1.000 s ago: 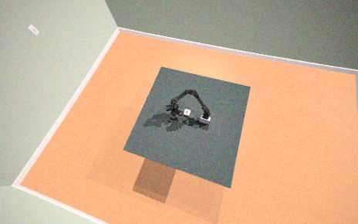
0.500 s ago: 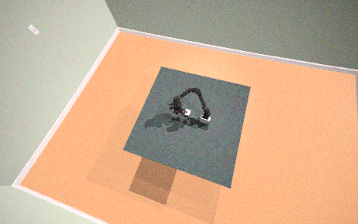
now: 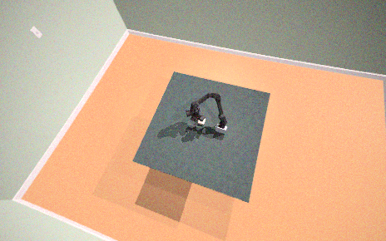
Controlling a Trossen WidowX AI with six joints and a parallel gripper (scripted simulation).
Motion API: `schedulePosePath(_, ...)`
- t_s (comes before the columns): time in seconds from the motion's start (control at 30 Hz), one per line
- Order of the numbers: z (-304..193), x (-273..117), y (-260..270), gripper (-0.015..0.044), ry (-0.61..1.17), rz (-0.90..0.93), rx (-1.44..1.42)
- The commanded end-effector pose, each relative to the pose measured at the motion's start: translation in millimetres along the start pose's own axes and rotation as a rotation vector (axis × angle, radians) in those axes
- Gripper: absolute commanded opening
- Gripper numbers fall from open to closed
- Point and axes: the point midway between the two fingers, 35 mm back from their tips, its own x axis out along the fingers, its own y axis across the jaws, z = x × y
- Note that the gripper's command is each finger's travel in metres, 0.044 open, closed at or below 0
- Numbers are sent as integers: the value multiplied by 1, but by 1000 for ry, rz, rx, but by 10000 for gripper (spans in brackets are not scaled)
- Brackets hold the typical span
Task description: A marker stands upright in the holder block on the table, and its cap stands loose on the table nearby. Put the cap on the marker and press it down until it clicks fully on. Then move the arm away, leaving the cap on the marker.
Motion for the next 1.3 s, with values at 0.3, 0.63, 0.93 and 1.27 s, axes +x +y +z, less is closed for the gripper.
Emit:
schedulePosePath(0.3, -26, -10, 29, 0, -4, 4, 5)
schedulePosePath(0.63, -34, -9, 40, 0, -2, 5, 5)
schedulePosePath(0.93, -34, -1, 39, 0, -3, 5, 5)
schedulePosePath(1.27, -33, 15, 39, 0, -4, 4, 4)
